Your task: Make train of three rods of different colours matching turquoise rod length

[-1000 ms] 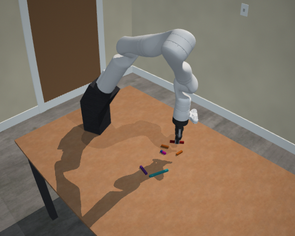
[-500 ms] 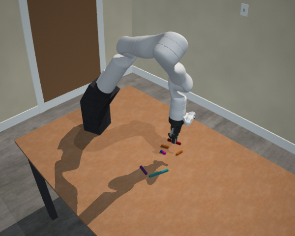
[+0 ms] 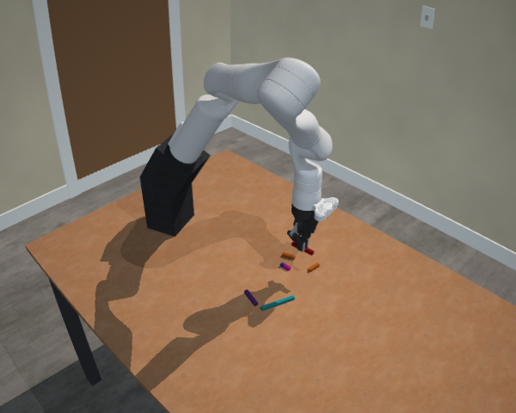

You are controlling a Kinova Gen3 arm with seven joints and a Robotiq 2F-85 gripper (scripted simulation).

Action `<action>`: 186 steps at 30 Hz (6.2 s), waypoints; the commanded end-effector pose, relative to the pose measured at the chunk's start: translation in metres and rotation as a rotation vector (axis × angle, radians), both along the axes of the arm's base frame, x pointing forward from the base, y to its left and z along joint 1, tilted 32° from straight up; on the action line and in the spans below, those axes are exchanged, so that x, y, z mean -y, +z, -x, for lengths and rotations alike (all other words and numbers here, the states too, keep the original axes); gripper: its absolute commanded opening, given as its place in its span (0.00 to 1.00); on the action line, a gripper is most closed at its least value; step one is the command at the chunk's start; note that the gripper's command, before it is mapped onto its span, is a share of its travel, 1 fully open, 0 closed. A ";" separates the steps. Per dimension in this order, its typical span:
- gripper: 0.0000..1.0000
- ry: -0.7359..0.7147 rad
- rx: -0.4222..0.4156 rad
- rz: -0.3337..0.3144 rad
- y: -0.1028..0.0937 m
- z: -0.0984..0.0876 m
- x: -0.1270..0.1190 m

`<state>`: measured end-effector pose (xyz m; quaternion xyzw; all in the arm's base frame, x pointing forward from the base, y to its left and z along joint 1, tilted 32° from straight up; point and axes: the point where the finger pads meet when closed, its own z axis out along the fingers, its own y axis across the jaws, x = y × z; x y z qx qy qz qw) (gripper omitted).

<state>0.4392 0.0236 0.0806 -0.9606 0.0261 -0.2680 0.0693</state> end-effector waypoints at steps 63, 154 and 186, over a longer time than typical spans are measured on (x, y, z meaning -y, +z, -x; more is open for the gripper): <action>0.05 -0.024 -0.001 -0.015 -0.076 -0.044 -0.008; 0.05 -0.024 -0.001 -0.014 -0.085 -0.050 -0.010; 0.05 -0.024 -0.001 -0.014 -0.085 -0.051 -0.010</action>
